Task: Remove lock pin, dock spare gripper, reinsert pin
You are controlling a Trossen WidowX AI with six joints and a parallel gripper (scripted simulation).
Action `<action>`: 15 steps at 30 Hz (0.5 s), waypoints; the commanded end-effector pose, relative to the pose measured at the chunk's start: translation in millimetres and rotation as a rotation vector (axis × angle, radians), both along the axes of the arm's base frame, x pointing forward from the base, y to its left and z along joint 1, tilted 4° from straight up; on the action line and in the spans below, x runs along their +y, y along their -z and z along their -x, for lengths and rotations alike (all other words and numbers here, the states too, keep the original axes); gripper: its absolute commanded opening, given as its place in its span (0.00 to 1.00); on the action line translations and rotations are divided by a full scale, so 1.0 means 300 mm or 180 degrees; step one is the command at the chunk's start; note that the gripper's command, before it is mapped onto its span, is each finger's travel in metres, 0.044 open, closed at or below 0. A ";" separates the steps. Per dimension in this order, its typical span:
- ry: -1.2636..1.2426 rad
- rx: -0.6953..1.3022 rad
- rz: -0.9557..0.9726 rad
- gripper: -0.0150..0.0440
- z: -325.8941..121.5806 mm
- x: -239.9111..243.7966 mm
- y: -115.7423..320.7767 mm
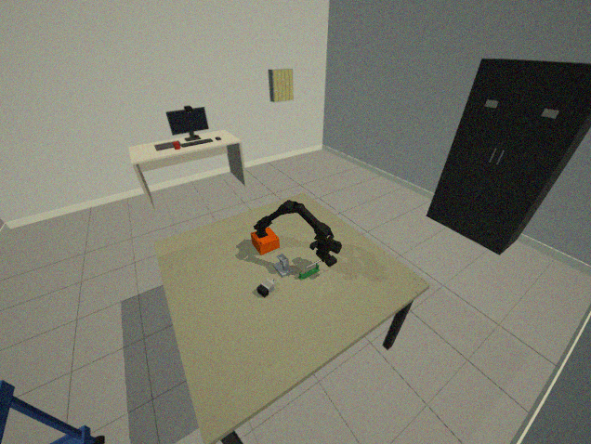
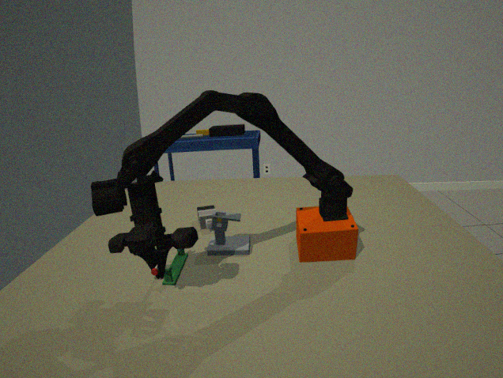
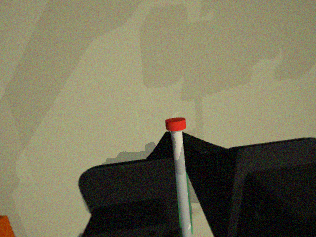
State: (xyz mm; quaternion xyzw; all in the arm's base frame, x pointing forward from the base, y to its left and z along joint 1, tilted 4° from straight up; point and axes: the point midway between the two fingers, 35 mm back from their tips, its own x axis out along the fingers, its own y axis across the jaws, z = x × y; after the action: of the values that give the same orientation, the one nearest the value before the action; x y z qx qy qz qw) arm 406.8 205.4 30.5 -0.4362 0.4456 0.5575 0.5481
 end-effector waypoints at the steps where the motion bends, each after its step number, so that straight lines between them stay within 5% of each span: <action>1: -0.0004 0.0012 0.0005 0.25 0.006 -0.001 0.026; 15: -0.0003 -0.0028 -0.0012 0.25 0.003 0.002 0.078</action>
State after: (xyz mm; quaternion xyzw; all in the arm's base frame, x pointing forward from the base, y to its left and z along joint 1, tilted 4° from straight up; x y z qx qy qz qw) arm 407.9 206.5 10.7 -0.4387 0.4398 0.5561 0.5521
